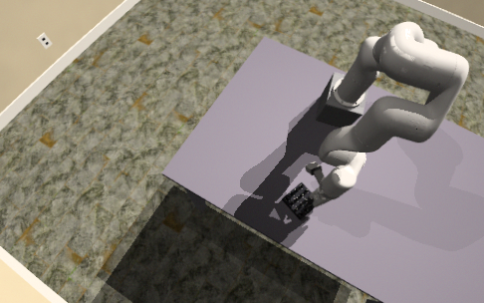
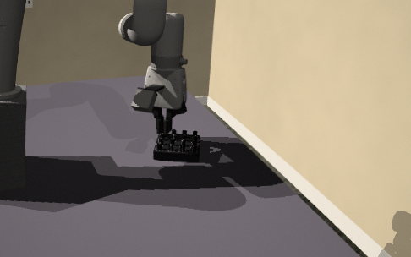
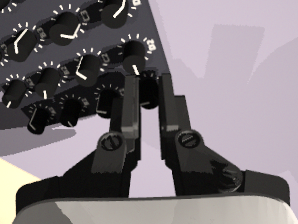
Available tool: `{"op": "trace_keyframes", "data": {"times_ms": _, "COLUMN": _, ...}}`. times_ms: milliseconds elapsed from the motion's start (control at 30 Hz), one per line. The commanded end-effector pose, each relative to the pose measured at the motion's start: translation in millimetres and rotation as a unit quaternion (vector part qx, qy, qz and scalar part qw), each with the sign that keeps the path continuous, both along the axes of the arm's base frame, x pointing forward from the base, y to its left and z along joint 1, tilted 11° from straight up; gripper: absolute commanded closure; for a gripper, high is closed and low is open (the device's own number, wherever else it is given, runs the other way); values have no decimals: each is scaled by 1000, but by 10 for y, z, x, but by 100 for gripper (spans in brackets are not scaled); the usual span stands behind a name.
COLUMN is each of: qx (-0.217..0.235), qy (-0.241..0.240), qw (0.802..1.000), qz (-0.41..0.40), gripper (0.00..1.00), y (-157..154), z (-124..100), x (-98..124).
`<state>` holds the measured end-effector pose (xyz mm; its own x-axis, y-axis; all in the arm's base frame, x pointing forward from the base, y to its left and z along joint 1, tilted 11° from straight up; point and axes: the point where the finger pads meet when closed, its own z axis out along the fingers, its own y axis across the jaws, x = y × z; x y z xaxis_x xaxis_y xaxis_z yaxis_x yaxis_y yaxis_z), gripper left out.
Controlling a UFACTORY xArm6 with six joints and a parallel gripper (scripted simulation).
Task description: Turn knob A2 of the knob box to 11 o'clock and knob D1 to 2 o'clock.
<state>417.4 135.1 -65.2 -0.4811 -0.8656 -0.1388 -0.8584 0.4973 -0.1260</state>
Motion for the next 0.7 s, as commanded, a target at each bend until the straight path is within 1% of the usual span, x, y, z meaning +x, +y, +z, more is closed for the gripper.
{"op": "trace_keyframes", "data": {"times_ms": 0, "qx": 1, "qy": -1, "qw": 1000, "qz": 0, "gripper": 92, "y": 4, "z": 10, "x": 11}}
{"op": "trace_keyframes", "data": {"times_ms": 367, "qx": 1, "qy": -1, "qw": 1000, "qz": -2, "gripper": 92, "y": 4, "z": 10, "x": 11}}
{"op": "trace_keyframes", "data": {"times_ms": 667, "qx": 4, "qy": 0, "qw": 1000, "qz": -19, "gripper": 92, "y": 4, "z": 10, "x": 11}}
